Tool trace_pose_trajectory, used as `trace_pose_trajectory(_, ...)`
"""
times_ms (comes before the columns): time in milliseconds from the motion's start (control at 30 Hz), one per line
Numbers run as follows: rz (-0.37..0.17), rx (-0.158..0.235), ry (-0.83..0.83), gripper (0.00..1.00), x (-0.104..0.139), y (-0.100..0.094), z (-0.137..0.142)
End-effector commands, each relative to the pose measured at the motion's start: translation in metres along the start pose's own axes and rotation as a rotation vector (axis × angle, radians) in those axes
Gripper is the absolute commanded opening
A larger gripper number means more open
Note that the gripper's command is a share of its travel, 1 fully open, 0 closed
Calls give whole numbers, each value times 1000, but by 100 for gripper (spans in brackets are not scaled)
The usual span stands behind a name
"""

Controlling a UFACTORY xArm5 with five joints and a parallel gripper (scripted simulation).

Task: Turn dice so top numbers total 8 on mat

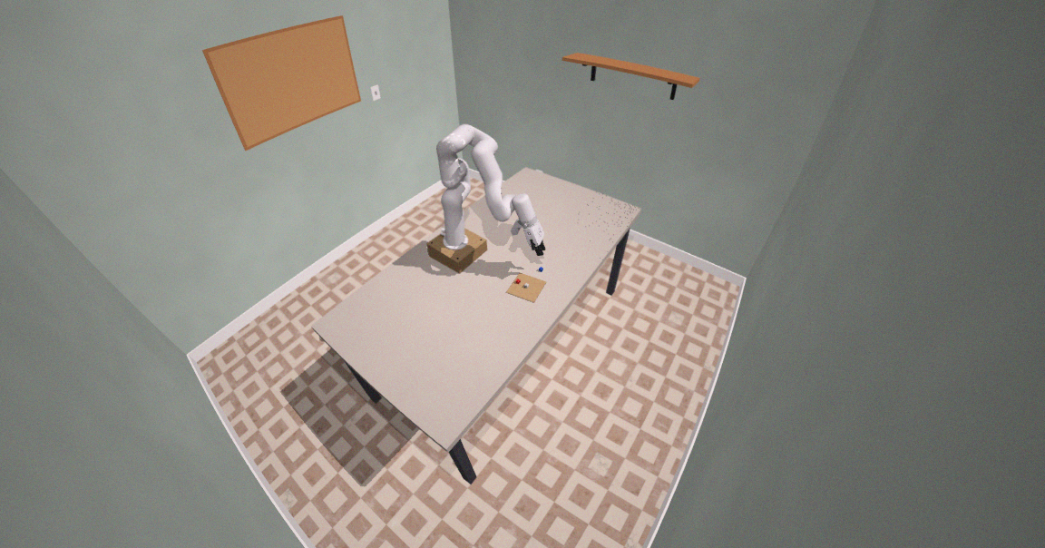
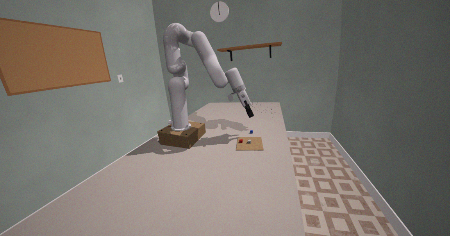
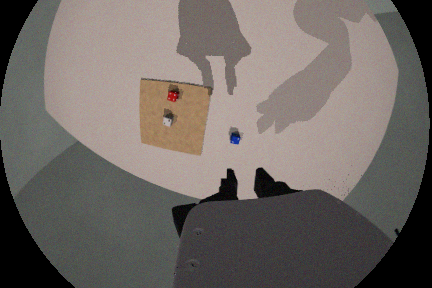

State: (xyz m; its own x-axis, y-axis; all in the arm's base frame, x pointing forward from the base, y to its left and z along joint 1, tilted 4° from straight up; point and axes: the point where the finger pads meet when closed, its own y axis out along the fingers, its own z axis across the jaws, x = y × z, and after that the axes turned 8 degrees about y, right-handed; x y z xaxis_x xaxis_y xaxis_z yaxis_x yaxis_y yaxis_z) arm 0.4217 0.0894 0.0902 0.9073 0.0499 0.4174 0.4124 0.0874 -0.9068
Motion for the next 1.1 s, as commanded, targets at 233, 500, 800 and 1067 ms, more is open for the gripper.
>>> trace_pose_trajectory(233,287,-40,-4,31,19,1,3)
trace_pose_trajectory(500,355,-49,-5,31,23,0,3)
trace_pose_trajectory(800,355,-49,-5,100,23,0,3)
trace_pose_trajectory(1067,354,-54,21,100,5,26,1)
